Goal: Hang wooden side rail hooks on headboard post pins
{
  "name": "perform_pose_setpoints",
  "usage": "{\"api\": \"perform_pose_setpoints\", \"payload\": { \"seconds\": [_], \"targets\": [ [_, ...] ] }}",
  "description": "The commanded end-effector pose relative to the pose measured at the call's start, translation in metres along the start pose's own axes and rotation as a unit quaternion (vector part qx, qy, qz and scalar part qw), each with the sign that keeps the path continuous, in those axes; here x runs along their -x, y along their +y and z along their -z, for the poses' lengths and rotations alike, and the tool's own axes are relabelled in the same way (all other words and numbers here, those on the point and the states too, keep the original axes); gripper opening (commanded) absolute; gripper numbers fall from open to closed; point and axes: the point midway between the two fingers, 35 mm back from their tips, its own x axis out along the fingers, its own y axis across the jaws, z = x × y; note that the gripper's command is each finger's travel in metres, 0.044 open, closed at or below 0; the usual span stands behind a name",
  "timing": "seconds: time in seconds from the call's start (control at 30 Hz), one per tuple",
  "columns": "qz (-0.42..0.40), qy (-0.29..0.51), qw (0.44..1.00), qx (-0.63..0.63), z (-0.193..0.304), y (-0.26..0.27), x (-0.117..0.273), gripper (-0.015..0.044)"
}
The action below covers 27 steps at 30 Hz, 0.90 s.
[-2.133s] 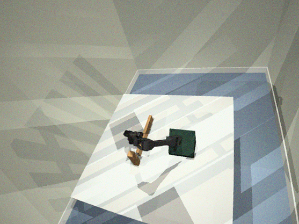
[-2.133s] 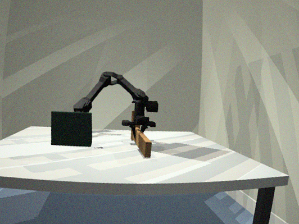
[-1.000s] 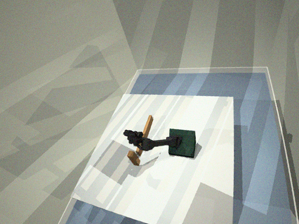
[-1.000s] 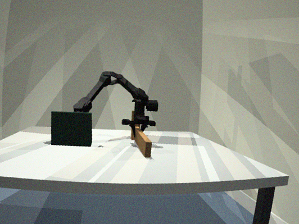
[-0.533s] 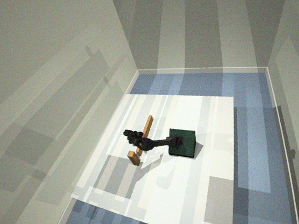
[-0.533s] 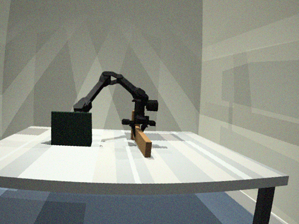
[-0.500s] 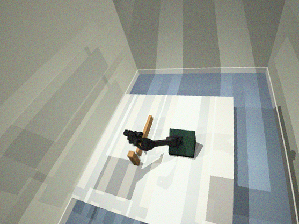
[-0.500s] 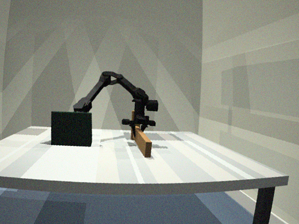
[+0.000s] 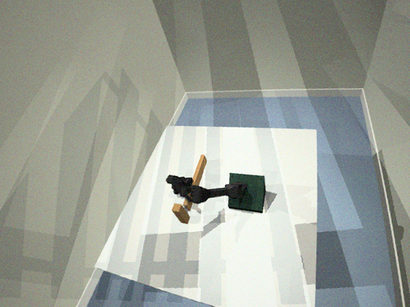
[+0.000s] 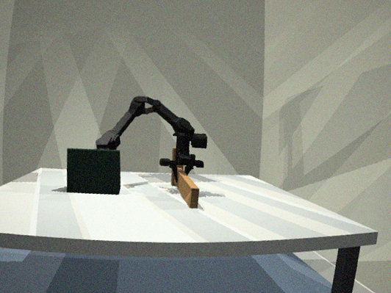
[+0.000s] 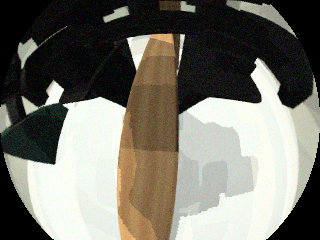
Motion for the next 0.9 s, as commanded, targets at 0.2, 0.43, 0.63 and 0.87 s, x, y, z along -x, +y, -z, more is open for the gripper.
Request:
{"api": "perform_pose_setpoints", "payload": {
  "seconds": [0.2, 0.43, 0.63, 0.87],
  "targets": [
    [-0.009, -0.002, 1.000, 0.007, 0.0026, 0.0055, 0.0041, 0.0000],
    [-0.009, -0.002, 1.000, 0.007, 0.0034, 0.0063, 0.0039, 0.0000],
    [-0.009, -0.002, 1.000, 0.007, 0.0040, 0.0070, 0.0038, 0.0000],
    [-0.009, -0.002, 1.000, 0.007, 0.0048, 0.0078, 0.0037, 0.0000]
  ]
}}
